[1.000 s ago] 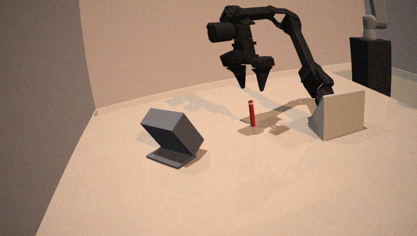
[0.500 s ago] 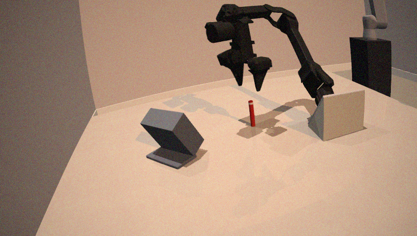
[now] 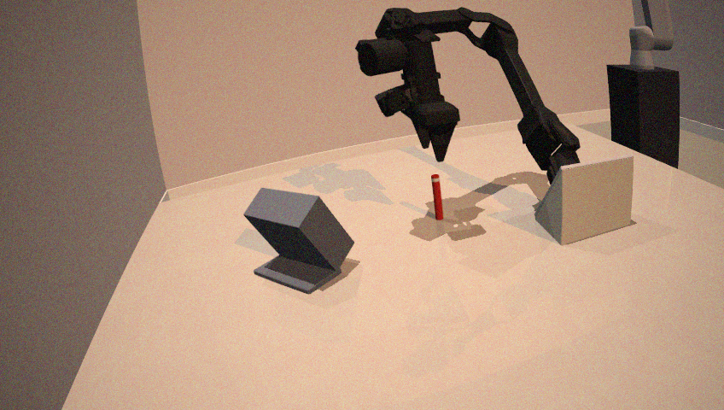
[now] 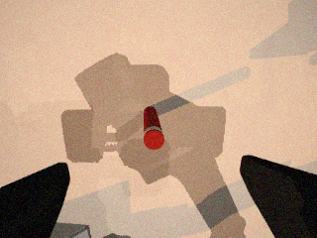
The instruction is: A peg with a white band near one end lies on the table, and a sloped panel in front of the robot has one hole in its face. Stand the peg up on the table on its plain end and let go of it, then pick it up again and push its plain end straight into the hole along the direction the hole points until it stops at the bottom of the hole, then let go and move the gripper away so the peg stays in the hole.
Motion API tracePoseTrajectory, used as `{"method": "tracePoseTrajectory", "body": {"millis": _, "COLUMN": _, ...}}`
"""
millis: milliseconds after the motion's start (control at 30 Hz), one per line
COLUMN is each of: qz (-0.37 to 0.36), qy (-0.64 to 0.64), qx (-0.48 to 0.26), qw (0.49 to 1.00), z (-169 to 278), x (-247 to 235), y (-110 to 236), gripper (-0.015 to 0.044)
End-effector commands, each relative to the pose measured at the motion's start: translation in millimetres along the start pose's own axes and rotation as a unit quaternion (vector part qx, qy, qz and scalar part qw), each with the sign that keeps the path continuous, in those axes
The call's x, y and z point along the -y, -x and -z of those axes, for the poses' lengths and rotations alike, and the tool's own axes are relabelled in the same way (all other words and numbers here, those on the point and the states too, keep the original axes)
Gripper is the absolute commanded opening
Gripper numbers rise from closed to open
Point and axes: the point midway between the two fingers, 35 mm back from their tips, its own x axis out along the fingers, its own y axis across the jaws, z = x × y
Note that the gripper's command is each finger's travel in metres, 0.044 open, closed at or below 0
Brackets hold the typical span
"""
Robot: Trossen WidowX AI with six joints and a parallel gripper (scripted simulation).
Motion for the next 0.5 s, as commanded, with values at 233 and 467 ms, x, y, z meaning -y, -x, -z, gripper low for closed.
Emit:
{"method": "tracePoseTrajectory", "body": {"millis": 233, "qz": 0.001, "qy": -0.145, "qx": 0.001, "qw": 0.989, "z": -0.4, "x": 0.4, "y": -2.1, "gripper": 0.0440}}
{"method": "tracePoseTrajectory", "body": {"millis": 467, "qz": 0.001, "qy": -0.233, "qx": 0.001, "qw": 0.973, "z": -0.4, "x": 0.4, "y": -3.2, "gripper": 0.0440}}
